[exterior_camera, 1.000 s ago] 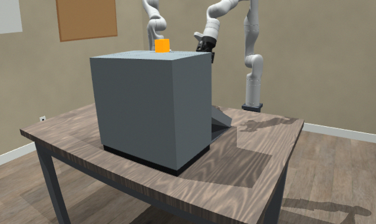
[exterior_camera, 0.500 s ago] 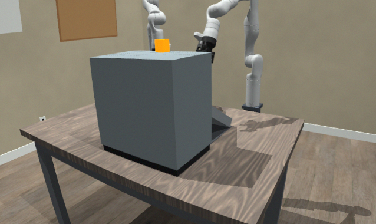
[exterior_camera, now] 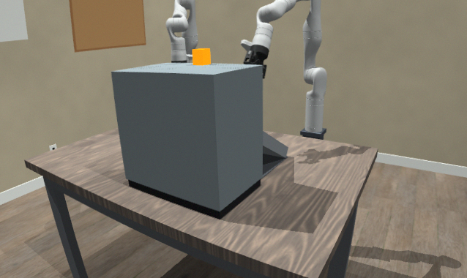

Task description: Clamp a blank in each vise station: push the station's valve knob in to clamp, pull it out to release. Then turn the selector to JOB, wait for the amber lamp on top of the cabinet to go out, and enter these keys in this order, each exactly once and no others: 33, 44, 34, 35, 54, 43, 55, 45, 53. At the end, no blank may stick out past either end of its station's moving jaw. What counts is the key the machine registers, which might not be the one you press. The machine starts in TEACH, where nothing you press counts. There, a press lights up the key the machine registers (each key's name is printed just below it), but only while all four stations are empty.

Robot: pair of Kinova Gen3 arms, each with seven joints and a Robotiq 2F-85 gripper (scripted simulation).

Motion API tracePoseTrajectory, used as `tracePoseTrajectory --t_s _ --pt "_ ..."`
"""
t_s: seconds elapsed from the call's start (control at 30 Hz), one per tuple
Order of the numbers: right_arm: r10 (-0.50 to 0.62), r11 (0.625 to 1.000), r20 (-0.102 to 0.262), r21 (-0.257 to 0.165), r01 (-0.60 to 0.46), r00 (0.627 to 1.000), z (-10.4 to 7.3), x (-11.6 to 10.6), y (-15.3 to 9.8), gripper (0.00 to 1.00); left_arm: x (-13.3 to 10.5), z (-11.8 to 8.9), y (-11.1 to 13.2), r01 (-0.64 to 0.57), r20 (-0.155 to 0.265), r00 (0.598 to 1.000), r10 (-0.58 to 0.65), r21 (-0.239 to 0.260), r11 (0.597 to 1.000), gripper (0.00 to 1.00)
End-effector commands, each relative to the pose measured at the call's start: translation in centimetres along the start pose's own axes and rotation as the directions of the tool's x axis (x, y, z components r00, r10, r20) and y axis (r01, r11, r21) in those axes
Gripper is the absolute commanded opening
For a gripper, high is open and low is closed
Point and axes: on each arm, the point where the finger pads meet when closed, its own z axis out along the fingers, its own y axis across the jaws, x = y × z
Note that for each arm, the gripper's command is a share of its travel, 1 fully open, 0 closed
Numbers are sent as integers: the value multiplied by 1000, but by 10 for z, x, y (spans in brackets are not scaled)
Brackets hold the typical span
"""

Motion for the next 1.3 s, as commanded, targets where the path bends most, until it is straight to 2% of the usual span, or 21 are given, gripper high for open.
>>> tracePoseTrajectory --t_s 0.0,0.03,0.07,0.17,0.2,0.27,0.5,0.57,0.73,0.87,1.27 --pt "173 985 5 -3 -173 985 -1 -27 -30 705 0 -1 -1 0 -1 1000 0 2 1000 1000" --pt "292 957 5 -3 -292 957 -1 -35 -42 705 0 -1 -1 0 -1 1000 0 2 1000 1000" --pt "362 932 3 -4 -362 932 -1 -43 -54 705 0 -1 -1 0 -1 1000 0 2 1000 1000" --pt "497 868 -2 -6 -497 868 -1 -64 -94 705 0 -1 -1 0 -1 1000 0 2 1000 1000" --pt "542 841 -3 -7 -542 841 4 -67 -102 705 0 -1 -1 0 -1 1000 0 2 1000 1000" --pt "623 782 -3 -9 -623 782 24 -67 -101 705 0 -1 -1 0 -1 1000 0 2 1000 1000" --pt "623 782 -3 -9 -623 782 83 -67 -101 705 0 -1 -1 0 -1 1000 0 2 1000 1000" --pt "623 782 -3 -9 -623 782 83 -67 -101 705 0 -1 -1 0 -1 1000 0 2 1000 1000" --pt "623 782 -3 -9 -623 782 106 -67 -101 705 0 -1 -1 0 -1 1000 0 2 1000 1000" --pt "623 782 -3 -9 -623 782 113 -67 -101 705 0 -1 -1 0 -1 1000 0 2 1000 1000" --pt "623 782 -3 -9 -623 782 117 -67 -101 705 0 -1 -1 0 -1 1000 0 2 1000 1000"
